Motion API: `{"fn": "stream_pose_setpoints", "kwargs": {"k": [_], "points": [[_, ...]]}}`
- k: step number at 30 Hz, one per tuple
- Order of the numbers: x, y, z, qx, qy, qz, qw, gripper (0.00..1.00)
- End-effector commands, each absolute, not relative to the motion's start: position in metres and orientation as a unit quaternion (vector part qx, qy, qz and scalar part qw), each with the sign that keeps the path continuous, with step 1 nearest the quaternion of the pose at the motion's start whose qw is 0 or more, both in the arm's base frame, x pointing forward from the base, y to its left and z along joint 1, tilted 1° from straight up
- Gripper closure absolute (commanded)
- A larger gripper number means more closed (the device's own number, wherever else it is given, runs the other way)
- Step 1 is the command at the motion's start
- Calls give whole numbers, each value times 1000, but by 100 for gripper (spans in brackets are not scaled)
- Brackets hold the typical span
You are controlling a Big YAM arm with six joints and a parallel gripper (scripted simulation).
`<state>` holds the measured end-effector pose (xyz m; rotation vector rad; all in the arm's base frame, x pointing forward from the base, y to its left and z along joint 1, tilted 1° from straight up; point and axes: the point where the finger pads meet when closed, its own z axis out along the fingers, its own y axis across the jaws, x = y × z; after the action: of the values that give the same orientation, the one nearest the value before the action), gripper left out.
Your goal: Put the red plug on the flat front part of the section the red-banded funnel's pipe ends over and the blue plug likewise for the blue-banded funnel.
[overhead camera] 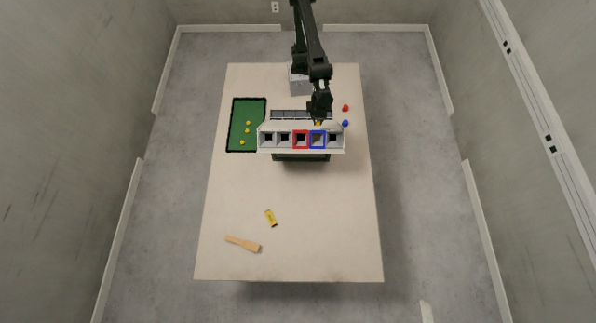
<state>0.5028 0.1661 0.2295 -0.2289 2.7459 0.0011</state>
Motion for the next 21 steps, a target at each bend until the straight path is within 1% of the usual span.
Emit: {"fn": "stream_pose_setpoints", "kwargs": {"k": [1, 12, 21], "points": [[530, 172, 259, -84, 972, 7, 218, 100], [548, 176, 260, -81, 976, 3, 201, 100], [548, 176, 259, -83, 973, 6, 213, 100]]}}
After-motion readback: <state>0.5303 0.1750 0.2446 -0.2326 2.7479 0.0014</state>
